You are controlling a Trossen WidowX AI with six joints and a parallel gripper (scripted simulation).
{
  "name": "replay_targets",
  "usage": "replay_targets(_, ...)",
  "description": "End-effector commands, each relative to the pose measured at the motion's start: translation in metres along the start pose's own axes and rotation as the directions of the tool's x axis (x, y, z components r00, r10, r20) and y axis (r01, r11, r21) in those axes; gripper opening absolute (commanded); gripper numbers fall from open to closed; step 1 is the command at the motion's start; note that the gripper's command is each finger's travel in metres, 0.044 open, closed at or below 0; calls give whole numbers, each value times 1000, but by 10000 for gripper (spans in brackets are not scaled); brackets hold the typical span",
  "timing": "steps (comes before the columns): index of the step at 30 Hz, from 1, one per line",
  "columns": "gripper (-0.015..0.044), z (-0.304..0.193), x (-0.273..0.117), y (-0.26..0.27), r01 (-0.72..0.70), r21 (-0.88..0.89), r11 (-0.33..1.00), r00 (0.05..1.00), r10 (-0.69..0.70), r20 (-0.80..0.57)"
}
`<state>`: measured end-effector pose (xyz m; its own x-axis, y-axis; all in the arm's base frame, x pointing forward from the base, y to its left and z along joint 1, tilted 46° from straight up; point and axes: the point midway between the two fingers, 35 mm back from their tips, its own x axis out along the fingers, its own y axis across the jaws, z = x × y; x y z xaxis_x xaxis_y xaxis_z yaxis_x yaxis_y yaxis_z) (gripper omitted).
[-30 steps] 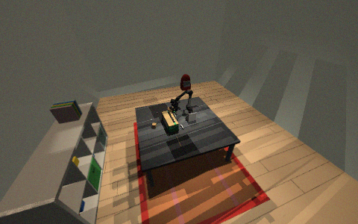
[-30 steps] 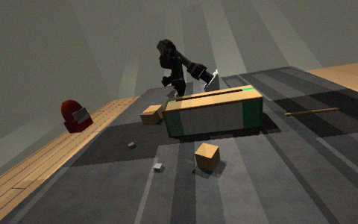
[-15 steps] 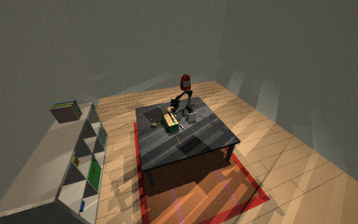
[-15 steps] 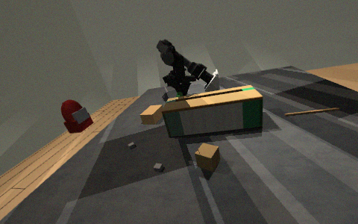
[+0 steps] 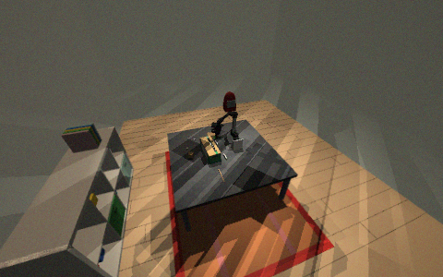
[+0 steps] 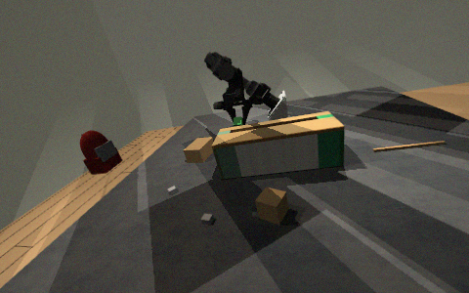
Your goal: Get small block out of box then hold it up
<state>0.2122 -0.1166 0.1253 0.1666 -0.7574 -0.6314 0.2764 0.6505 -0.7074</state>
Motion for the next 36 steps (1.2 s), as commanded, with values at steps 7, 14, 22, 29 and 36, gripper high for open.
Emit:
replay_targets(7, 0, 0, -8, 2, 30, -428, 903, 1000, -30, 7)
replay_targets(14, 0, 0, -14, 3, 47, -674, 737, 999, -50, 15)
replay_targets(22, 0, 1, -21, 4, 58, -882, 467, 997, -73, 27)
replay_targets(29, 0, 2, -27, 5, 59, -981, 186, 995, -93, 42)
replay_targets(36, 0, 2, -33, 5, 46, -993, -112, 992, -114, 59)
